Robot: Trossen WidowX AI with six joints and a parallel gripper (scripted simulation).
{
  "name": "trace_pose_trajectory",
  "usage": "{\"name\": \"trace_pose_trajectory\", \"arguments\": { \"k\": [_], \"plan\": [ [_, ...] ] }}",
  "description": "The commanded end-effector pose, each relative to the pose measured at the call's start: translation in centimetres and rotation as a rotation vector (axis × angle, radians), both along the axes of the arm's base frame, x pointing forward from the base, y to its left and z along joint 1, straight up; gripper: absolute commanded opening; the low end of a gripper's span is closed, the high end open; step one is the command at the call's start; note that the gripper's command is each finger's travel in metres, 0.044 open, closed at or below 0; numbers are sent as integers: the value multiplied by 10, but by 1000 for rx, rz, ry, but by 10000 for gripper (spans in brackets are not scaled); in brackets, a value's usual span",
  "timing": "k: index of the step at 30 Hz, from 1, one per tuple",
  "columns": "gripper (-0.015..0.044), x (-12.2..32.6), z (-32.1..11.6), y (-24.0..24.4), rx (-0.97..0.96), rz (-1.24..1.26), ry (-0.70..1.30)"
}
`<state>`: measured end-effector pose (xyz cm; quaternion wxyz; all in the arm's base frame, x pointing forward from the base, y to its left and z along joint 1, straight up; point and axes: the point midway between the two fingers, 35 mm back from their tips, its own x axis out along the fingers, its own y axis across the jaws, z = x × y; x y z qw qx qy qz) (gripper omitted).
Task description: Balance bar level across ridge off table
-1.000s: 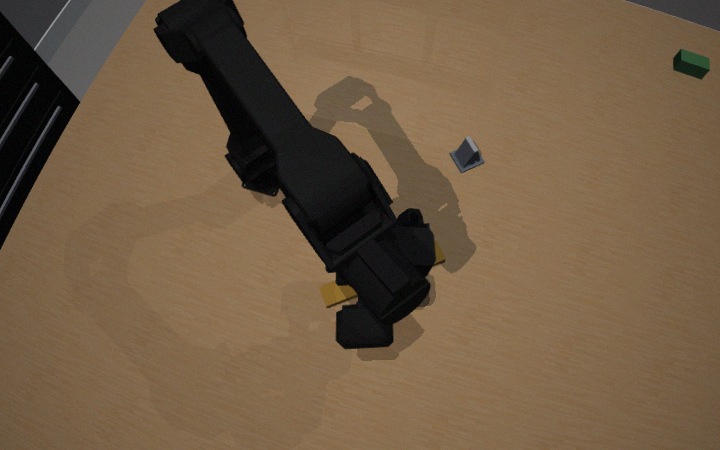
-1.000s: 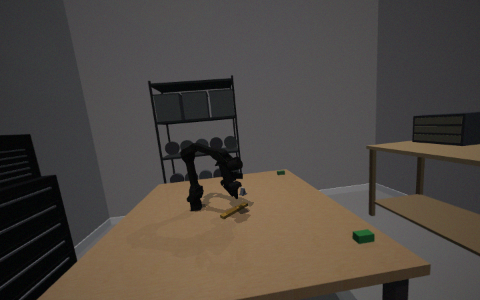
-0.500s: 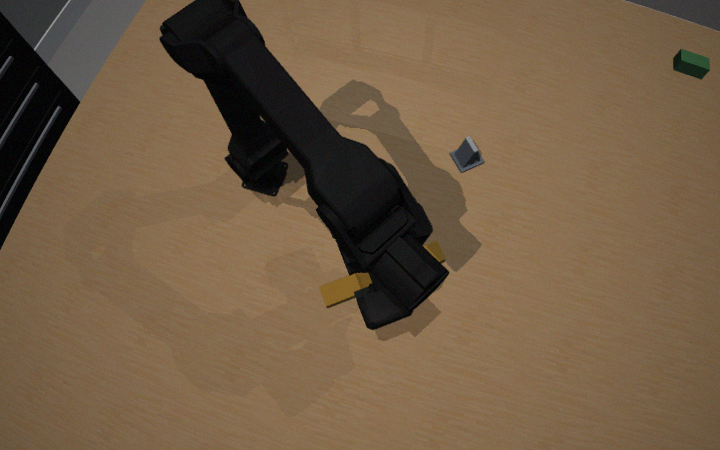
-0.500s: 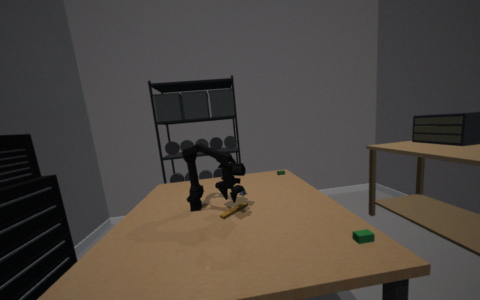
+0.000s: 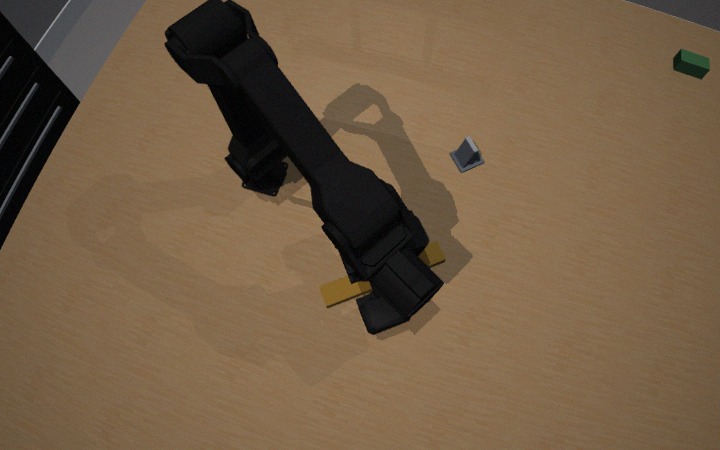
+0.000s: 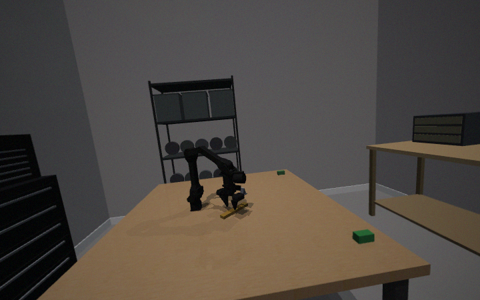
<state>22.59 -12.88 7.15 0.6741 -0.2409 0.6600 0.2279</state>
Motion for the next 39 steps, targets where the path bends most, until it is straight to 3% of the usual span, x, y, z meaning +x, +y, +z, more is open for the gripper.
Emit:
{"name": "trace_pose_trajectory", "arguments": {
  "k": [1, 28, 34, 39],
  "plan": [
    [315, -1, -6, 0, 0, 7, 7],
    [315, -1, -26, 0, 0, 7, 7],
    [157, -1, -26, 1, 3, 0, 5],
    [124, -1, -26, 1, 3, 0, 5]
  ]
}}
